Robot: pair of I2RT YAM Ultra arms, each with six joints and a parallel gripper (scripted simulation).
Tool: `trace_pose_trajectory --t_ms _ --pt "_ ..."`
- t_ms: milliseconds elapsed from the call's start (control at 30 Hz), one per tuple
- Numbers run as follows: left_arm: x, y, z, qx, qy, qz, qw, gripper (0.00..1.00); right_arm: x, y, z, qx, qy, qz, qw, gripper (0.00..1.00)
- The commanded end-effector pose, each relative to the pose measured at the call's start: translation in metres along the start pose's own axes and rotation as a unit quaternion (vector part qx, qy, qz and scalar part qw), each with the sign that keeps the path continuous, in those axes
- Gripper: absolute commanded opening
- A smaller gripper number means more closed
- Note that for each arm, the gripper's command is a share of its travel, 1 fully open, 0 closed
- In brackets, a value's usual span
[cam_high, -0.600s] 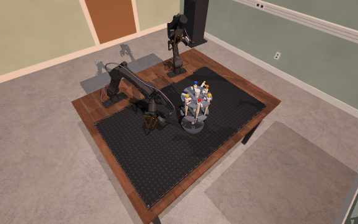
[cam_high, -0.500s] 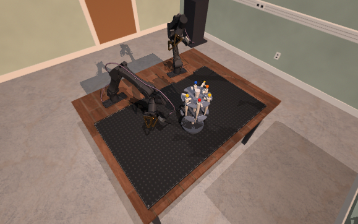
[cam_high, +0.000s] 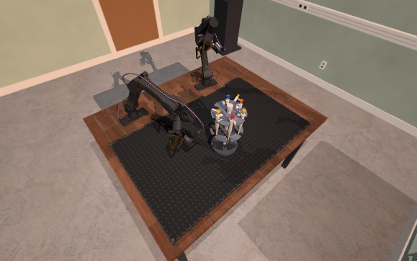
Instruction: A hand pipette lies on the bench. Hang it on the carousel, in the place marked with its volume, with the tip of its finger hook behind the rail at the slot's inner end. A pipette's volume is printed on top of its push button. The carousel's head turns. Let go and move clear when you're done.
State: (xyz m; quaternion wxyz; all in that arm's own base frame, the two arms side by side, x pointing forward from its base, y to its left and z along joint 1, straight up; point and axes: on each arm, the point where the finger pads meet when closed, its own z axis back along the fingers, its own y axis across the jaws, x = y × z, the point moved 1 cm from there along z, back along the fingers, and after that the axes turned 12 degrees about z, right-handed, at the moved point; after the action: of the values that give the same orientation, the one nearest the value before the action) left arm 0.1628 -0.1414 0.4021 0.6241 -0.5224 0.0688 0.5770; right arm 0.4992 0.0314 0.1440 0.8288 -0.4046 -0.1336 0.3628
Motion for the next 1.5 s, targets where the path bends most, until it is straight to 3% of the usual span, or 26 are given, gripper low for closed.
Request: trace_pose_trajectory --t_ms 0,867,1000,1467 --pt "-0.001 -0.005 0.007 0.0 0.001 -0.001 1.0 1.0 -0.01 -0.01 0.002 -0.004 -0.005 -0.009 1.0 1.0" --pt "0.014 -0.005 0.085 0.0 0.0 0.0 1.0 1.0 -0.079 -0.048 -0.008 -0.006 -0.005 -0.008 1.0 1.0" --pt "0.016 -0.005 0.098 -0.032 -0.029 -0.002 0.999 1.0 -0.091 -0.055 -0.01 -0.006 -0.005 -0.008 1.0 1.0" --pt "0.017 -0.006 0.11 -0.034 -0.044 -0.013 0.998 1.0 -0.096 -0.06 -0.011 -0.006 -0.003 -0.005 1.0 1.0"
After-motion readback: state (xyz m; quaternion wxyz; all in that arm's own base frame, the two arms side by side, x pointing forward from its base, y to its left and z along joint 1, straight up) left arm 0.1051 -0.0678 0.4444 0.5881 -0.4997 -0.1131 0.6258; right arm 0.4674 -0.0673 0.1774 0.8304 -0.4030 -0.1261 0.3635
